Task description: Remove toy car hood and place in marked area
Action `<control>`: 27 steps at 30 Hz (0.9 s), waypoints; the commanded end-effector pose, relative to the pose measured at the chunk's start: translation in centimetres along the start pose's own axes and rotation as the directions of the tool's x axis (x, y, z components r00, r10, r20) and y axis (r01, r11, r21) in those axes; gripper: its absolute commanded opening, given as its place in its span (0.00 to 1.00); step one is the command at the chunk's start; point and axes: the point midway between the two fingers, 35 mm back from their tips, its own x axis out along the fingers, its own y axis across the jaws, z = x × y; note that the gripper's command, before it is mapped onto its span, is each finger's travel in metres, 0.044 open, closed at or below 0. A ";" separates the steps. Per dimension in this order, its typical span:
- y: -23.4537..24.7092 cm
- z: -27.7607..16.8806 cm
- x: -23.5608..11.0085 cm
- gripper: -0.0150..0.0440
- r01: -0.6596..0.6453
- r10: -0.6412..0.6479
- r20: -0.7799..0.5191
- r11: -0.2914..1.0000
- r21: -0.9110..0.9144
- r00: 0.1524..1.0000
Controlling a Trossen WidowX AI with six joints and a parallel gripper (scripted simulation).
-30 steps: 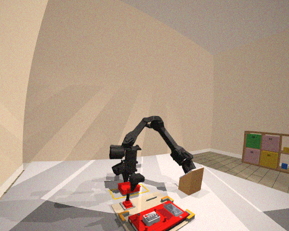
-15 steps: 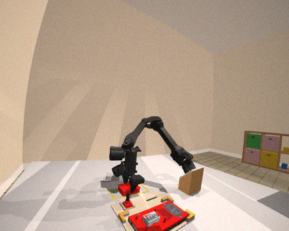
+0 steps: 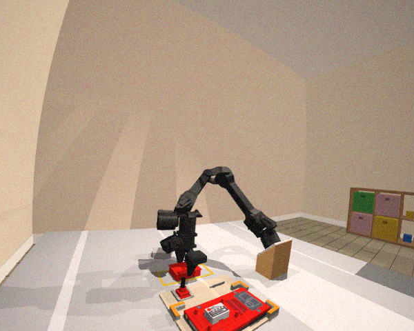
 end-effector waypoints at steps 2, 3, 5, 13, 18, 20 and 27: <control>0.0 0.1 -0.6 1.00 -0.001 0.001 -0.001 1.000 0.001 1.000; 0.1 0.2 -1.2 1.00 -0.002 0.002 -0.002 1.000 0.001 1.000; 0.1 0.3 -2.8 1.00 -0.003 0.003 -0.004 1.000 0.001 1.000; 0.1 0.1 -7.5 1.00 0.003 -0.003 -0.011 1.000 0.000 1.000; 0.1 0.1 -7.5 1.00 0.003 -0.003 -0.011 1.000 0.000 1.000; 0.1 0.1 -7.5 1.00 0.003 -0.003 -0.011 1.000 0.000 1.000; 0.1 0.1 -7.5 1.00 0.003 -0.003 -0.011 1.000 0.000 1.000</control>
